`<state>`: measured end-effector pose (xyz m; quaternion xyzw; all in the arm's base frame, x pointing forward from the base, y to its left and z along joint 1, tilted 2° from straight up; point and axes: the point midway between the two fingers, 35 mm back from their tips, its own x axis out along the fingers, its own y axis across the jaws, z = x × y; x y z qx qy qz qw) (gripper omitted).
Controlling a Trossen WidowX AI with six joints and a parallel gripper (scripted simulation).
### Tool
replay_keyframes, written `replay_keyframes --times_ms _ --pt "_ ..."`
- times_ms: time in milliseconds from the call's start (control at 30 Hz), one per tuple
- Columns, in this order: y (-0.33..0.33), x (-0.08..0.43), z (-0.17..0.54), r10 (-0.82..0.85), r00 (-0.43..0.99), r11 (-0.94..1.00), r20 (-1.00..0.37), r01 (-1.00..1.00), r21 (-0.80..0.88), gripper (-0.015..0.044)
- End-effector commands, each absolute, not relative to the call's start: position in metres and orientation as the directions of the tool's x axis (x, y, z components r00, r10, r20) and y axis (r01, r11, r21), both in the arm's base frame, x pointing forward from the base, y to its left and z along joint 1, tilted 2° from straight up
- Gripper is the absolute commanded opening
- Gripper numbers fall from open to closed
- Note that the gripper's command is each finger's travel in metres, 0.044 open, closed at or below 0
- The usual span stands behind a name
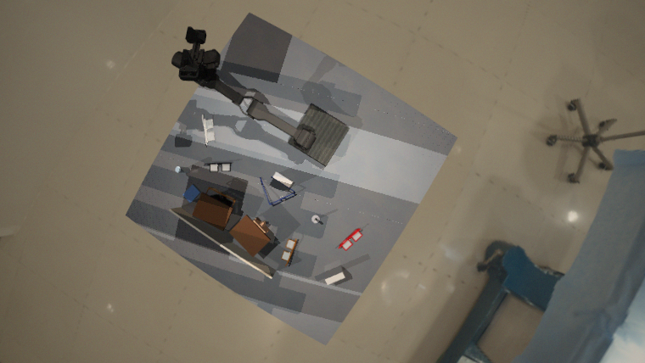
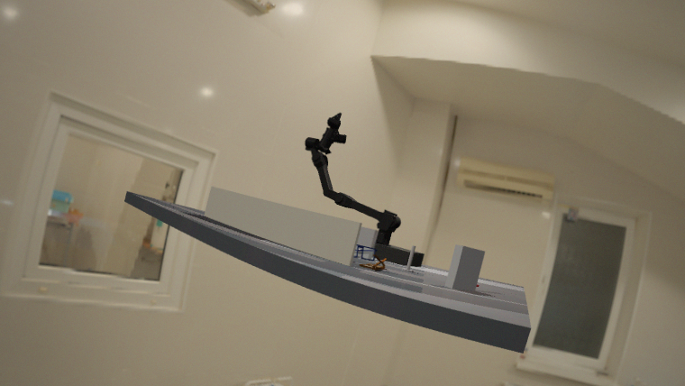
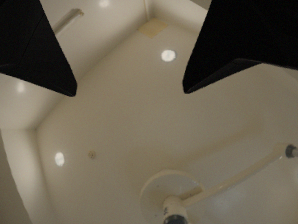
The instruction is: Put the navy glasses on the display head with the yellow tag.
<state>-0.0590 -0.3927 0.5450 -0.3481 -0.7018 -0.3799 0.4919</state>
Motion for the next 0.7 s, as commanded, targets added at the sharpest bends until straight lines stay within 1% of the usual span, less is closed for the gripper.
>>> replay_keyframes --times_ms 0,33,233,367,533,667 --pt "-0.393 -0.059 0.545 0.115 -0.274 0.469 0.955 0.862 0.191 0.0426" --pt "-0.393 -0.059 0.545 0.115 -0.274 0.469 0.955 0.862 0.191 0.0440" --pt "-0.393 -0.059 0.545 0.115 -0.274 0.469 0.955 0.862 0.191 0.0440" --pt "-0.373 -0.065 0.557 0.163 -0.260 0.499 0.952 0.854 0.148 0.0335" --pt "-0.309 -0.078 0.589 0.312 -0.204 0.571 0.928 0.821 -0.011 0.0204" --pt "-0.264 -0.084 0.607 0.406 -0.163 0.599 0.899 0.791 -0.127 0.0200"
